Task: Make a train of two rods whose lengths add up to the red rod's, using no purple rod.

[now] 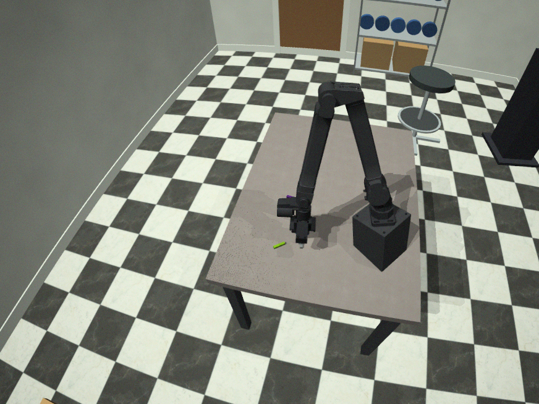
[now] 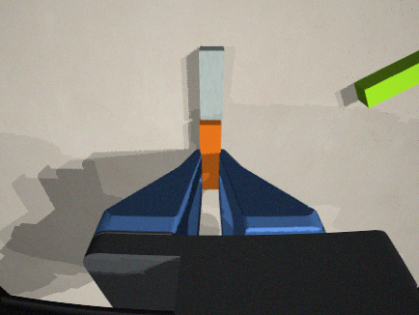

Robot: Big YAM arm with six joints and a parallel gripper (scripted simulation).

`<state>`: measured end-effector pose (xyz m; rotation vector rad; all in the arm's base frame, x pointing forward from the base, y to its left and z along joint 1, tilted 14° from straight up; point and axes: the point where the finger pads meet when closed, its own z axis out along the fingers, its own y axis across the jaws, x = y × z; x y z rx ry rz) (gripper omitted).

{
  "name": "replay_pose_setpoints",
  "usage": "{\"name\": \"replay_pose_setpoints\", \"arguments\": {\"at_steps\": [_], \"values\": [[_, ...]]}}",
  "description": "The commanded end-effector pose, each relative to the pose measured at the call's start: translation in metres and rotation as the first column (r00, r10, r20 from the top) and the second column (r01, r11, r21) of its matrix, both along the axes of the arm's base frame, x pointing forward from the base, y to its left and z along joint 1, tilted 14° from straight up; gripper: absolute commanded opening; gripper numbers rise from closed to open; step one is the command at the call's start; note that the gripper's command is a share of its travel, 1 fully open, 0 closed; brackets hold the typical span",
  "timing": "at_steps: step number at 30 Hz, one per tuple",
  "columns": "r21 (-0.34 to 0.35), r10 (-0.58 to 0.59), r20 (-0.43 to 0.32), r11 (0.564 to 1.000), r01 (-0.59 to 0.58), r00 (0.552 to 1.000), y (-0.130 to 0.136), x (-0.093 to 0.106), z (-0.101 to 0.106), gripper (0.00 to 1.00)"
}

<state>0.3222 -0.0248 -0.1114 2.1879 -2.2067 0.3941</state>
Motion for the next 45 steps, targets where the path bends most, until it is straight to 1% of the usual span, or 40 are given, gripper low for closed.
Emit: {"name": "replay_pose_setpoints", "arguments": {"at_steps": [1,29,30,32,33,37,38,40,41,43,44,45], "values": [[0.004,0.002,0.018,1.000,-0.002,1.000,-0.0031,0.0090,0.0032,0.04],[0.004,0.002,0.018,1.000,-0.002,1.000,-0.0031,0.0089,0.0032,0.04],[0.004,0.002,0.018,1.000,-0.002,1.000,-0.0031,0.0089,0.0032,0.07],[0.004,0.002,0.018,1.000,-0.002,1.000,-0.0031,0.0089,0.0032,0.07],[0.004,0.002,0.018,1.000,-0.002,1.000,-0.0031,0.0089,0.0032,0.11],[0.004,0.002,0.018,1.000,-0.002,1.000,-0.0031,0.0089,0.0032,0.11],[0.004,0.002,0.018,1.000,-0.002,1.000,-0.0031,0.0089,0.0032,0.15],[0.004,0.002,0.018,1.000,-0.002,1.000,-0.0031,0.0089,0.0032,0.15],[0.004,0.002,0.018,1.000,-0.002,1.000,-0.0031,0.0089,0.0032,0.19],[0.004,0.002,0.018,1.000,-0.002,1.000,-0.0031,0.0089,0.0032,0.19],[0.004,0.002,0.018,1.000,-0.002,1.000,-0.0031,0.0089,0.0032,0.23],[0.004,0.002,0.018,1.000,-0.002,1.000,-0.0031,0.0089,0.0032,0.23]]}}
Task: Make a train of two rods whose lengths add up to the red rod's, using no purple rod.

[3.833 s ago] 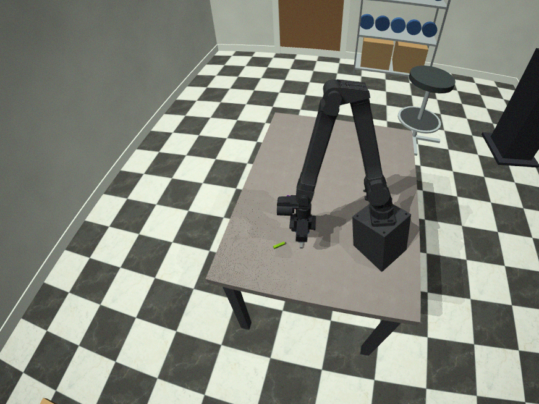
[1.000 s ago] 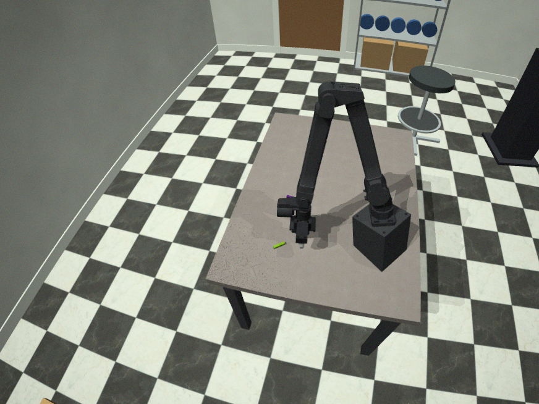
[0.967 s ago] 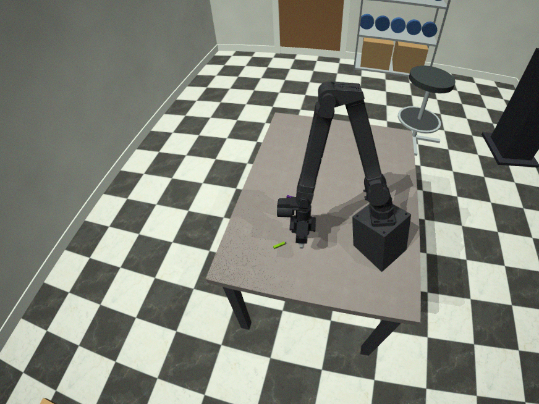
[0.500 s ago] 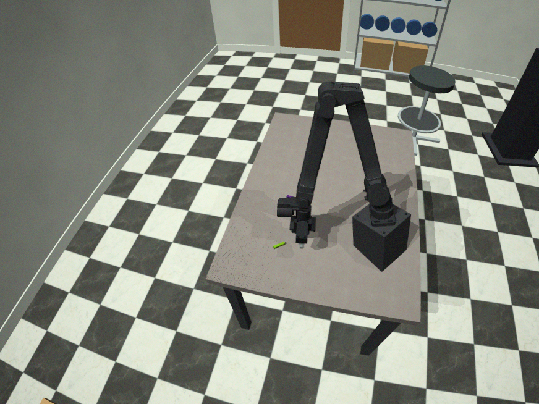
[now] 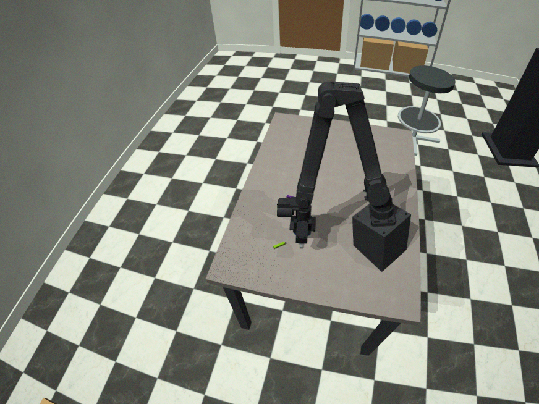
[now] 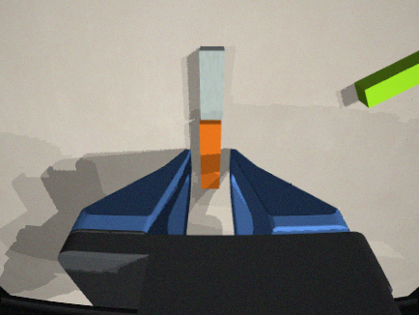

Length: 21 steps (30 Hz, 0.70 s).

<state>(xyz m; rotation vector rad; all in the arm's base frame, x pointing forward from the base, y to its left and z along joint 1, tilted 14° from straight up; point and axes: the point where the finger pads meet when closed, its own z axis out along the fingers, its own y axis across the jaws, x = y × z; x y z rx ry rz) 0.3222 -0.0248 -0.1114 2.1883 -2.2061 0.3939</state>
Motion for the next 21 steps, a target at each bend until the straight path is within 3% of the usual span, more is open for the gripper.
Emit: {"name": "replay_pose_setpoints", "arguments": {"at_steps": [1,11,21], "values": [[0.004,0.002,0.018,1.000,-0.002,1.000,-0.003,0.009,0.003,0.23],[0.004,0.002,0.020,1.000,-0.002,1.000,-0.003,0.009,0.005,0.23],[0.005,0.004,0.013,1.000,-0.004,1.000,0.009,-0.003,0.033,0.23]]}}
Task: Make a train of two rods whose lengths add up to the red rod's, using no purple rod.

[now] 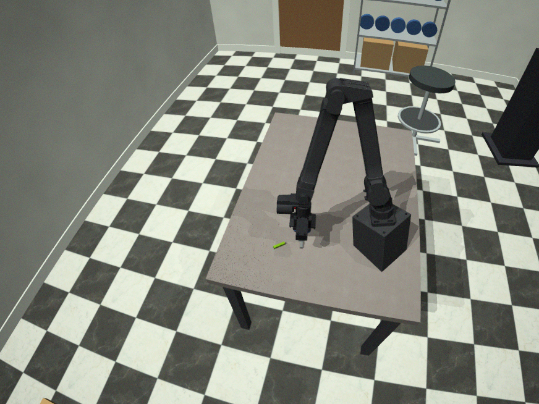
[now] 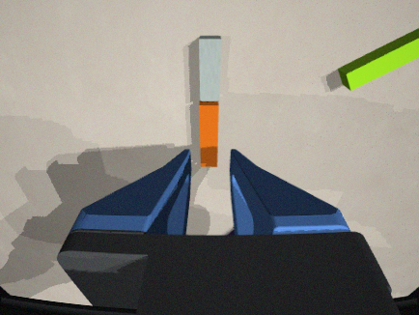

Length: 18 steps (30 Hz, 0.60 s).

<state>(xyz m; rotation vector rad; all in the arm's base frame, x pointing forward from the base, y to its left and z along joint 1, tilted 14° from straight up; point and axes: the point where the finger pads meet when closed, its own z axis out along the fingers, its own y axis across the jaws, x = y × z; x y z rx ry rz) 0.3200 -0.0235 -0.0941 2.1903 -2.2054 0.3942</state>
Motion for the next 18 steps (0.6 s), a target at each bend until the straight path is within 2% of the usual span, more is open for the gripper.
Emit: {"name": "replay_pose_setpoints", "arguments": {"at_steps": [1,3,4,13,16,18], "values": [[0.004,0.003,0.012,1.000,-0.003,1.000,0.009,-0.002,0.020,0.23],[0.004,0.003,0.012,1.000,-0.003,1.000,0.009,-0.002,0.020,0.23],[0.004,0.003,0.033,1.000,-0.003,0.999,0.010,0.009,0.030,0.23],[0.006,0.002,0.048,1.000,-0.003,0.999,0.019,0.009,0.078,0.23],[0.007,0.003,0.049,1.000,-0.003,0.999,0.020,0.008,0.085,0.23],[0.003,0.003,0.008,1.000,-0.003,1.000,0.020,-0.005,0.074,0.23]]}}
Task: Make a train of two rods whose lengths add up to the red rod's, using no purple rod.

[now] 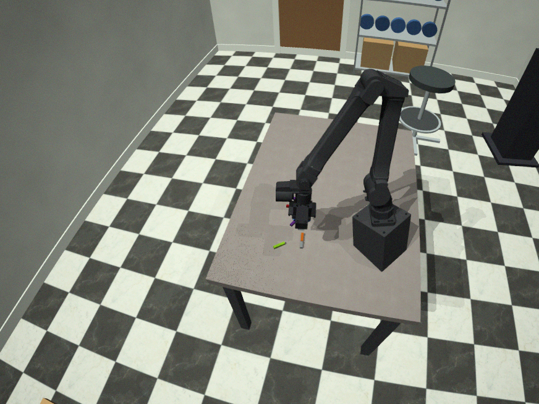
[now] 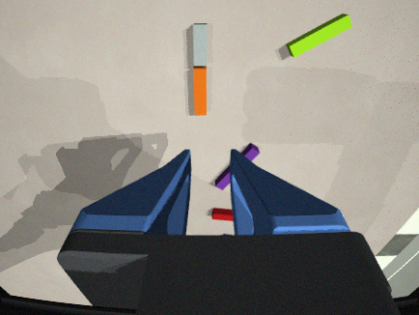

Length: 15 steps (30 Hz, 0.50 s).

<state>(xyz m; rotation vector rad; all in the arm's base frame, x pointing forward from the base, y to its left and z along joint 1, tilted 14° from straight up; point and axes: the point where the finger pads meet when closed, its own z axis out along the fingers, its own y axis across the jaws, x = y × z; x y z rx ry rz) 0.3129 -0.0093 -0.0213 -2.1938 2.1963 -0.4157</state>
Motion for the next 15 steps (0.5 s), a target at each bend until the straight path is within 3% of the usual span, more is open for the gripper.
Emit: {"name": "replay_pose_setpoints", "arguments": {"at_steps": [1,4,5,15], "values": [[0.001,-0.005,-0.014,1.000,0.005,1.000,0.0053,0.0023,0.0010,0.23],[0.001,-0.011,-0.017,1.000,0.011,1.000,0.0037,0.0017,-0.0005,0.23],[0.002,-0.011,-0.007,1.000,0.011,1.000,0.0039,0.0035,0.0015,1.00],[0.003,-0.011,0.003,1.000,0.011,1.000,0.0040,0.0050,0.0045,1.00]]}}
